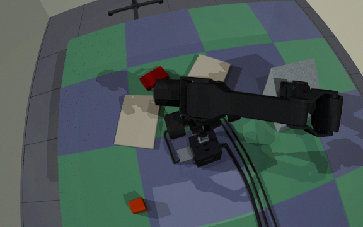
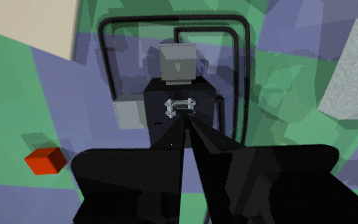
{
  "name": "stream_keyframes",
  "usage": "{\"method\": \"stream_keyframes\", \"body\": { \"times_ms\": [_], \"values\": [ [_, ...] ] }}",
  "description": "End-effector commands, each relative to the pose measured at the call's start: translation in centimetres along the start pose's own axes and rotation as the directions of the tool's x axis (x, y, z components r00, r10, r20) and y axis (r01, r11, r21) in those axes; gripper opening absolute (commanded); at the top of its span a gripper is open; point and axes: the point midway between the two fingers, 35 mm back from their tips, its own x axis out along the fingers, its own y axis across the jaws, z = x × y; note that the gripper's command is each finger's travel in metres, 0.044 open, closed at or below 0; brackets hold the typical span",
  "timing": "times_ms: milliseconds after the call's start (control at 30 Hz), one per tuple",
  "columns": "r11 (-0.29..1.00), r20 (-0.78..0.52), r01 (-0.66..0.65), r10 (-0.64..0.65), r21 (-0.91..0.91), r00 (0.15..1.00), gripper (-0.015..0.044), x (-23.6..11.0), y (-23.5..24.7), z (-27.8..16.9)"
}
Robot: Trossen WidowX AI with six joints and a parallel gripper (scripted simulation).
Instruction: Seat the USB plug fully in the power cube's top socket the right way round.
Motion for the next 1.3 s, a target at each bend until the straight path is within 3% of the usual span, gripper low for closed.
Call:
{"method": "stream_keyframes", "body": {
  "times_ms": [0, 933, 1267],
  "values": [
    [1.000, 0.003, 0.000, 0.000, -0.004, 1.000, 0.0000, -0.3, 0.0, 0.0],
    [1.000, 0.003, 0.000, 0.000, -0.008, 1.000, 0.0000, -1.9, 0.0, 0.0],
    [0.976, 0.001, 0.000, 0.000, -0.218, 1.000, 0.0000, -1.8, 0.0, 0.0]
  ]
}}
